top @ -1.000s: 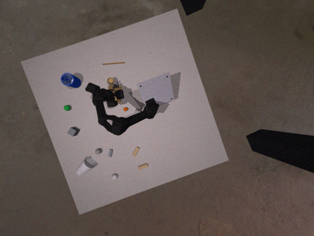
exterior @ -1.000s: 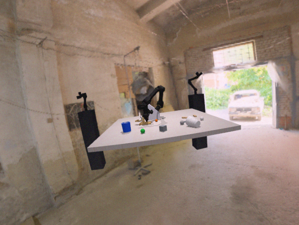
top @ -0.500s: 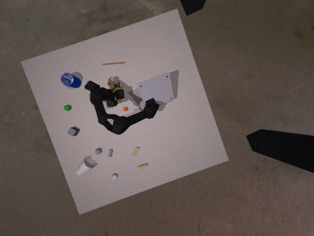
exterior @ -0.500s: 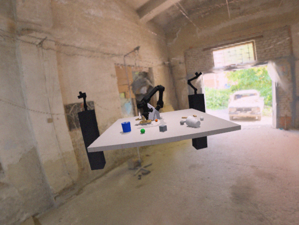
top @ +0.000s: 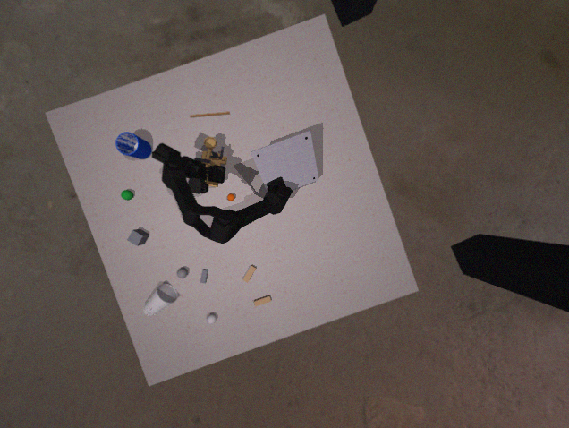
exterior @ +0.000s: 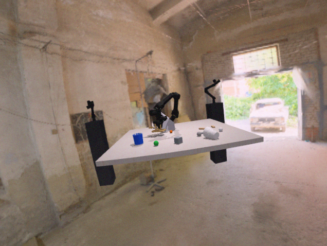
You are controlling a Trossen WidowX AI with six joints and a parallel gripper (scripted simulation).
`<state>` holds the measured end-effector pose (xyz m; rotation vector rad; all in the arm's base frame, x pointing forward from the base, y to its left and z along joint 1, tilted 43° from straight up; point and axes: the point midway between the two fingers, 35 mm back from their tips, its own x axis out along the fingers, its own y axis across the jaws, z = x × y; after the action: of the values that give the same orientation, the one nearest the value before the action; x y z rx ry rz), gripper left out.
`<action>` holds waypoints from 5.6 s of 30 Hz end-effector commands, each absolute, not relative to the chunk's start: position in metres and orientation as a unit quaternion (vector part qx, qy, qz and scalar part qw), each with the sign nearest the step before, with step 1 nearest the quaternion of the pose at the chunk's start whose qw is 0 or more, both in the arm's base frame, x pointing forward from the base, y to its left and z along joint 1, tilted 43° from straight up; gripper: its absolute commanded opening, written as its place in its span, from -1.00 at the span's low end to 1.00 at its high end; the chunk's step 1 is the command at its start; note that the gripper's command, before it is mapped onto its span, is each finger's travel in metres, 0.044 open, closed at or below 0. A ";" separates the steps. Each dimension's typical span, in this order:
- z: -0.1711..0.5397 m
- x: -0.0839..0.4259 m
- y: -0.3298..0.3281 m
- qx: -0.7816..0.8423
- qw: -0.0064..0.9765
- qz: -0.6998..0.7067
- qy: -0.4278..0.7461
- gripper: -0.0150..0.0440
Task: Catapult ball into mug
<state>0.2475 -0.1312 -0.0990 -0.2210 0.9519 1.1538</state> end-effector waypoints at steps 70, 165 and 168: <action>-0.141 0.272 -0.117 0.148 0.719 0.348 0.583 0.49; -0.107 0.267 -0.148 0.177 0.714 0.319 0.597 -0.49; -0.107 0.267 -0.148 0.214 0.704 0.288 0.613 -0.49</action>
<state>0.2665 -0.1448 -0.1092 0.4201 1.3307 0.6981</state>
